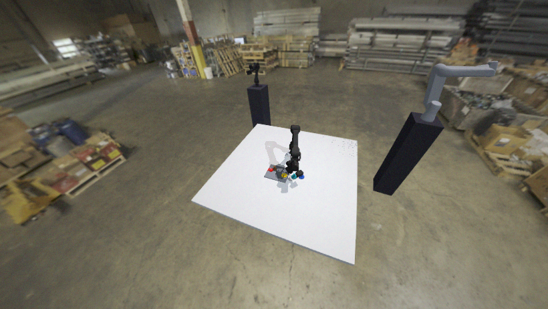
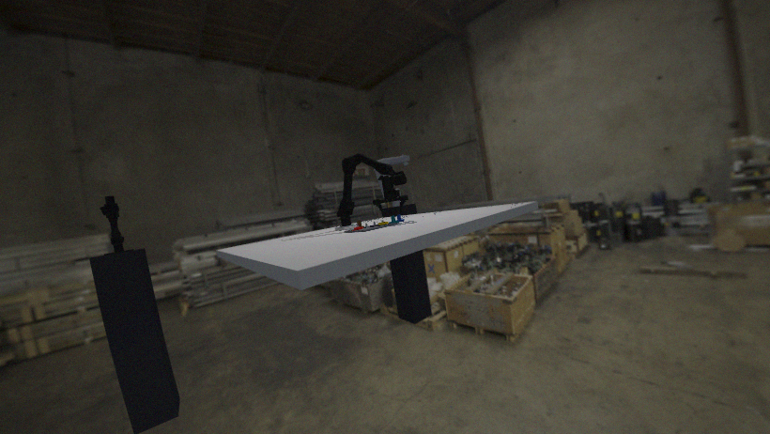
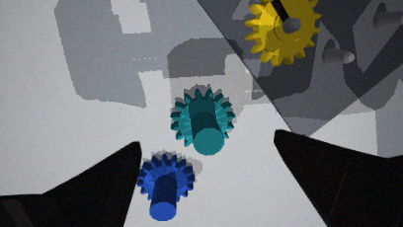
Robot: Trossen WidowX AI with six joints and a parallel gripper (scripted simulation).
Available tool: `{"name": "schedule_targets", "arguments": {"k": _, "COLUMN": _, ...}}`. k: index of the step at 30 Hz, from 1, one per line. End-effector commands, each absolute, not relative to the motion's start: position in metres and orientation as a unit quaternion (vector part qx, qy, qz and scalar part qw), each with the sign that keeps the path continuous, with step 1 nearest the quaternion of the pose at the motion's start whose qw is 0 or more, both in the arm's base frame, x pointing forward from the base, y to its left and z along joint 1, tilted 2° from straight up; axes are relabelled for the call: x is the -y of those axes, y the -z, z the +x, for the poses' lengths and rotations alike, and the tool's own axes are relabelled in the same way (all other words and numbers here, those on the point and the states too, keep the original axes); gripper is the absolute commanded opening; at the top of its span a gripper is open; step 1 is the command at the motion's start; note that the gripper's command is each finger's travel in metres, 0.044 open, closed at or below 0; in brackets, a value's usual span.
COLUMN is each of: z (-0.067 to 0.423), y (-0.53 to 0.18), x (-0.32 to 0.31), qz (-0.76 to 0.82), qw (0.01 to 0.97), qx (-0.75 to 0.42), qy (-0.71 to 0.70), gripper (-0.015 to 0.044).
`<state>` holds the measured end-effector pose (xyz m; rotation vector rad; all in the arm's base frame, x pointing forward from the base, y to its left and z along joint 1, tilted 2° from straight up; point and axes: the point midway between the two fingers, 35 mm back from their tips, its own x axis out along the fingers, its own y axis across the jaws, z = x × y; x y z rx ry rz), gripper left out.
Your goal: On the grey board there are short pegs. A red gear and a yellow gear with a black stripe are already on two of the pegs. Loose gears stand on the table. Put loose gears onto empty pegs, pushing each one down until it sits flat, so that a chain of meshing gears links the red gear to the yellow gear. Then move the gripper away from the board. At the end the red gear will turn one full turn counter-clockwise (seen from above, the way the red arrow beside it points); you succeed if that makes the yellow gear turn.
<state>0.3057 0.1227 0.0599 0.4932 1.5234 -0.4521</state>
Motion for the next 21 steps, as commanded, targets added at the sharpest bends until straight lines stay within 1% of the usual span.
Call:
{"name": "schedule_targets", "arguments": {"k": 1, "z": 0.306, "y": -0.0541, "x": -0.1233, "qz": 0.222, "qw": 0.673, "qx": -0.676, "qy": 0.201, "gripper": 0.044}}
{"name": "schedule_targets", "arguments": {"k": 7, "z": 0.306, "y": -0.0486, "x": -0.1233, "qz": 0.222, "qw": 0.673, "qx": -0.676, "qy": 0.201, "gripper": 0.044}}
{"name": "schedule_targets", "arguments": {"k": 21, "z": 0.306, "y": -0.0486, "x": -0.1233, "qz": 0.222, "qw": 0.673, "qx": -0.676, "qy": 0.201, "gripper": 0.0072}}
